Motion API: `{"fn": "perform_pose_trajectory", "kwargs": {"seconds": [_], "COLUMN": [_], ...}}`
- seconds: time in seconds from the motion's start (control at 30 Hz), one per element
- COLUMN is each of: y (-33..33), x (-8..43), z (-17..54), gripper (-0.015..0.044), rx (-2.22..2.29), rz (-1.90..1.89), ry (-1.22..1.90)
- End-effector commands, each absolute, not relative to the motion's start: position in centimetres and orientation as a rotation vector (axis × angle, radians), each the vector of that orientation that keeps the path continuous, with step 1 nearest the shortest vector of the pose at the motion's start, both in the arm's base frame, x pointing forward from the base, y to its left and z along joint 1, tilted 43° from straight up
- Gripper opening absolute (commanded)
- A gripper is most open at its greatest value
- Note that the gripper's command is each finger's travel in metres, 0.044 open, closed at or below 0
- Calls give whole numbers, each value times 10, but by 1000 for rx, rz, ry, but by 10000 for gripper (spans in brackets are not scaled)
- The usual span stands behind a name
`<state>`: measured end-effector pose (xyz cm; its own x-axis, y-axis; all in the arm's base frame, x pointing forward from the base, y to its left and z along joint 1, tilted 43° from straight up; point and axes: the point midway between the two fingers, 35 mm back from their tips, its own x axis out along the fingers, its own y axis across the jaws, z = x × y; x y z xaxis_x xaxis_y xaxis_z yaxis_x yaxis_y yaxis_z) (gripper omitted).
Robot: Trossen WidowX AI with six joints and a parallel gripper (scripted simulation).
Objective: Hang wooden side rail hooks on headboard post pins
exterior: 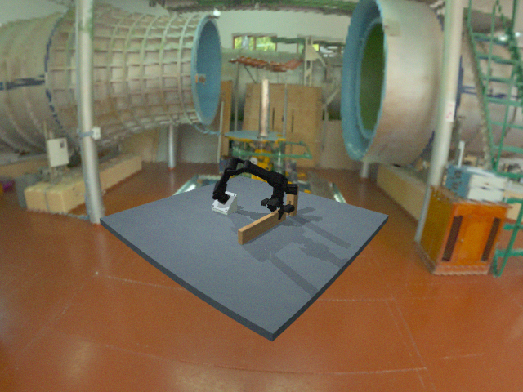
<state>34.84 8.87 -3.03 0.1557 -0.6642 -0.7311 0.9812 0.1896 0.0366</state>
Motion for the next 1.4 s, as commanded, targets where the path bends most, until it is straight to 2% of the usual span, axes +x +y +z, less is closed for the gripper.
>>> {"fn": "perform_pose_trajectory", "kwargs": {"seconds": [0.0, 1.37], "y": [88, 91], "x": [345, 345], "z": [-31, -27], "gripper": [0, 0], "rx": [601, 601], "rz": [-1288, -1288], "ry": [655, 655]}}
